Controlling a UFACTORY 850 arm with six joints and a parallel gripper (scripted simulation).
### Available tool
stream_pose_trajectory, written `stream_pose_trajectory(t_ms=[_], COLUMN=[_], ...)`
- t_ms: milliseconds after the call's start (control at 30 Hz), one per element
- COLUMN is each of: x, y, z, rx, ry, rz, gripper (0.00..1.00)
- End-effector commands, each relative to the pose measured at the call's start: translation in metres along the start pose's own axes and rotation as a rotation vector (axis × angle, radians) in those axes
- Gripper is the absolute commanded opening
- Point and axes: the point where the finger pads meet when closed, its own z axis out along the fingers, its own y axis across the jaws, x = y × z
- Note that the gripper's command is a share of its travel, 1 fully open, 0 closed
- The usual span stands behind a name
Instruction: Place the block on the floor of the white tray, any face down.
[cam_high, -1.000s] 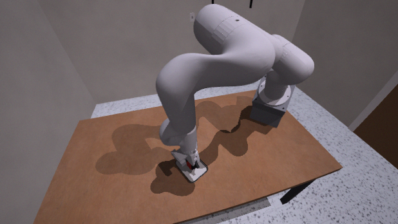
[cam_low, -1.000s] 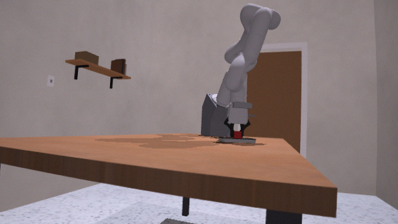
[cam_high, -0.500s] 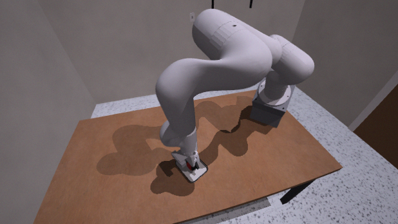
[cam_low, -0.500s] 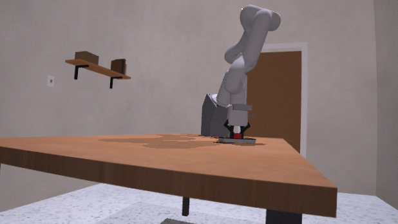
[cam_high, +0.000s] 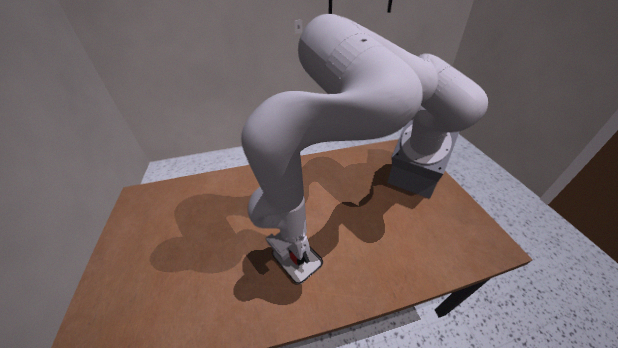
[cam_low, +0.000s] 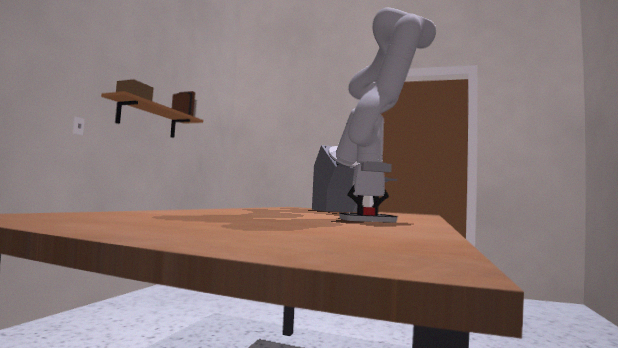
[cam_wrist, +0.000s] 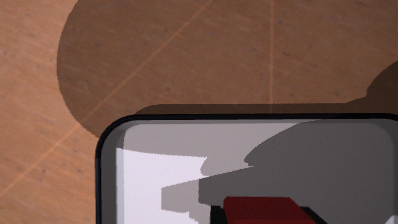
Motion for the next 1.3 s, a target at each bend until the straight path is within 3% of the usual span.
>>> stream_pose_trajectory(t_ms=[0, 867, 900, 1267], x=[0.0009, 0.0009, 0.0009, 0.0009], y=[0.0002, 0.0002, 0.0002, 0.0002], z=[0.0003, 0.0017, 0.0017, 0.0017], rx=[0.000, 0.000, 0.000, 0.000], ry=[0.001, 0.001, 0.001, 0.001], rz=[0.000, 0.000, 0.000, 0.000], gripper=[0.00, 0.00, 0.62, 0.62])
